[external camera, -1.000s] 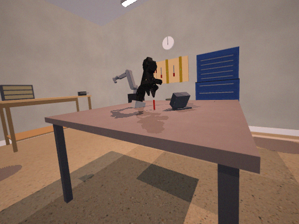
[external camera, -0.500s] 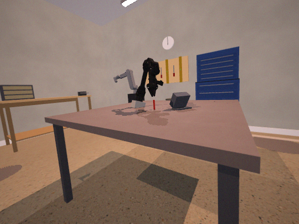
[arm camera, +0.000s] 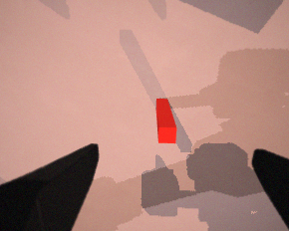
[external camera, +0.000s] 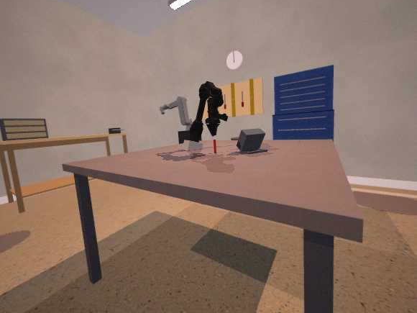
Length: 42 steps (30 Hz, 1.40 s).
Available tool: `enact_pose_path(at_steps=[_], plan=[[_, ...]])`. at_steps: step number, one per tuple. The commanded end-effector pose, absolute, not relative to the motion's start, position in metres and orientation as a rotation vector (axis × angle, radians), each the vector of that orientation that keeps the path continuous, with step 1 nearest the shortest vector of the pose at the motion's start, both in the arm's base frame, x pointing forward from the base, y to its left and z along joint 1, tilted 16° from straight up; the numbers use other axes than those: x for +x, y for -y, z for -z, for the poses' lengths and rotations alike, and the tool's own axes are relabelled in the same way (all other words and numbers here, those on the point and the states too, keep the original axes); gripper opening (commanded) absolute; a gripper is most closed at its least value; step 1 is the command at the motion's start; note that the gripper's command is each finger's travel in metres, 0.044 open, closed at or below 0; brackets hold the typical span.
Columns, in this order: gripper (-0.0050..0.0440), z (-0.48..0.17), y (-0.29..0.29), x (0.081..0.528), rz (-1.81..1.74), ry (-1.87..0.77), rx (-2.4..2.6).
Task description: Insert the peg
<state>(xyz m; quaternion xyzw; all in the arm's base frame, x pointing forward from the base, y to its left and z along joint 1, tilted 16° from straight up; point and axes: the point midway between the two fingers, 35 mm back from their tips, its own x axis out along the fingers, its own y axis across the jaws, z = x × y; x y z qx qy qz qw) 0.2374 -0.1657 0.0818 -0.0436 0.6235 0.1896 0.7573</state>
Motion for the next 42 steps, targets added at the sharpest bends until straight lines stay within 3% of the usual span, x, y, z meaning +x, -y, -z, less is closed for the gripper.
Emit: enact_pose_path(at_steps=[1, 42], plan=[[0.044, -0.084, 0.165, 0.24, -0.402, -1.341, -0.108], [0.044, -0.027, 0.151, 0.25, -0.402, -1.34, -0.107]])
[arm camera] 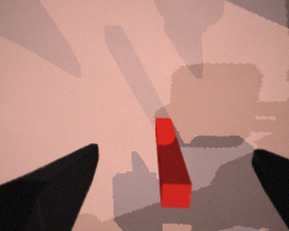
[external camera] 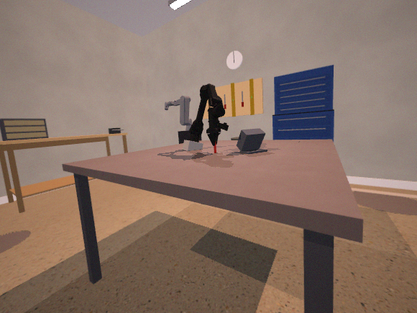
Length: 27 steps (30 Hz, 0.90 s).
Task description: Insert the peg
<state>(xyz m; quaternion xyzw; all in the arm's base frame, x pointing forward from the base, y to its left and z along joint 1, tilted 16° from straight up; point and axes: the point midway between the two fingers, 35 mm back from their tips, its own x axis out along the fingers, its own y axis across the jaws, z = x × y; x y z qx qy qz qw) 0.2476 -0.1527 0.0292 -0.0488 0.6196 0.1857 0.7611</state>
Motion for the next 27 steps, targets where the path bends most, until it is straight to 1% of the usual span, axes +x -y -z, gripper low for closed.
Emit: enact_pose_path(at_steps=[1, 9, 23, 26, 27], plan=[[0.044, -0.0258, 0.1511, 0.25, -0.402, -1.34, -0.107], [0.044, -0.0256, 0.151, 0.25, -0.402, -1.34, -0.107], [0.0104, -0.0256, 0.151, 0.25, -0.402, -1.34, -0.107], [0.0104, -0.0256, 0.151, 0.25, -0.402, -1.34, -0.107], [0.0097, -0.0256, 0.151, 0.25, -0.402, -1.34, -0.107]])
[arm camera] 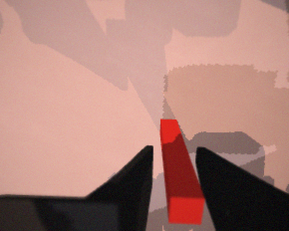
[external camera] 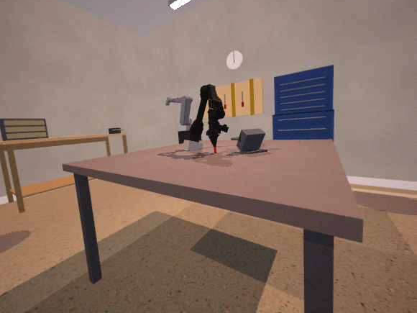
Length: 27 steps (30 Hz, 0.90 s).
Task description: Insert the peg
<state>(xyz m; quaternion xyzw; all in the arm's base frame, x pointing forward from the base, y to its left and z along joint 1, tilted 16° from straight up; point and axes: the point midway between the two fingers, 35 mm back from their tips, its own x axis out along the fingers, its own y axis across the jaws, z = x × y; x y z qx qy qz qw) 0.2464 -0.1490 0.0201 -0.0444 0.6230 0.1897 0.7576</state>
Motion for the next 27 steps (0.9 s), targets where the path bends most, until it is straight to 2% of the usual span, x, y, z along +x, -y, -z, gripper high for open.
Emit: enact_pose_path(at_steps=[1, 14, 18, 27], plan=[[0.0091, -0.026, 0.151, 0.25, -0.402, -1.34, -0.107], [0.0, -0.027, 0.152, 0.25, -0.402, -1.34, -0.107], [0.0, -0.035, 0.154, 0.249, -0.402, -1.34, -0.108], [0.0, -0.103, 0.168, 0.231, -0.402, -1.341, -0.108]])
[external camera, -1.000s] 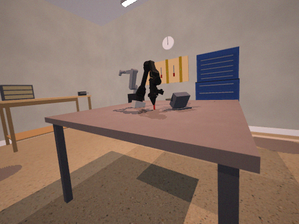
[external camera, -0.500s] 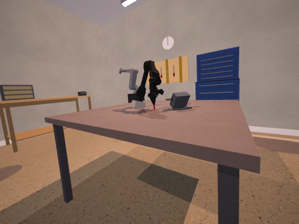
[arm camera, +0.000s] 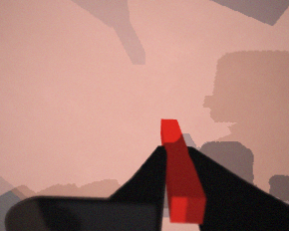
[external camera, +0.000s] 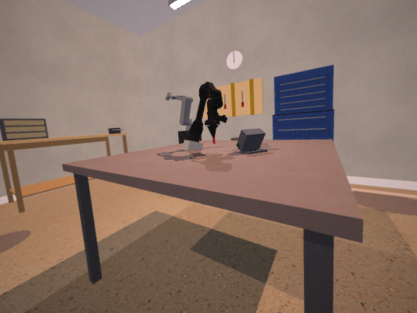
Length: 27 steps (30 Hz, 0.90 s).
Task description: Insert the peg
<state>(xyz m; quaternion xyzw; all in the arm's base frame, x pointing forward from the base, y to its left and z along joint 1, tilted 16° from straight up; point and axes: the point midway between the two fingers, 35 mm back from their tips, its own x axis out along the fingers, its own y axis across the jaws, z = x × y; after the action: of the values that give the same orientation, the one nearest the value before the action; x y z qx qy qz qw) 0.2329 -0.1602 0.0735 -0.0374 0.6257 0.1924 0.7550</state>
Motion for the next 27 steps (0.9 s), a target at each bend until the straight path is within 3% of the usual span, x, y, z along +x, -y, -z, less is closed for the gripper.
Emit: enact_pose_path(at_steps=[1, 27], plan=[[0.0, -0.102, 0.168, 0.231, -0.402, -1.341, -0.108], [0.0, -0.122, 0.124, 0.263, -0.398, -1.346, -0.113]])
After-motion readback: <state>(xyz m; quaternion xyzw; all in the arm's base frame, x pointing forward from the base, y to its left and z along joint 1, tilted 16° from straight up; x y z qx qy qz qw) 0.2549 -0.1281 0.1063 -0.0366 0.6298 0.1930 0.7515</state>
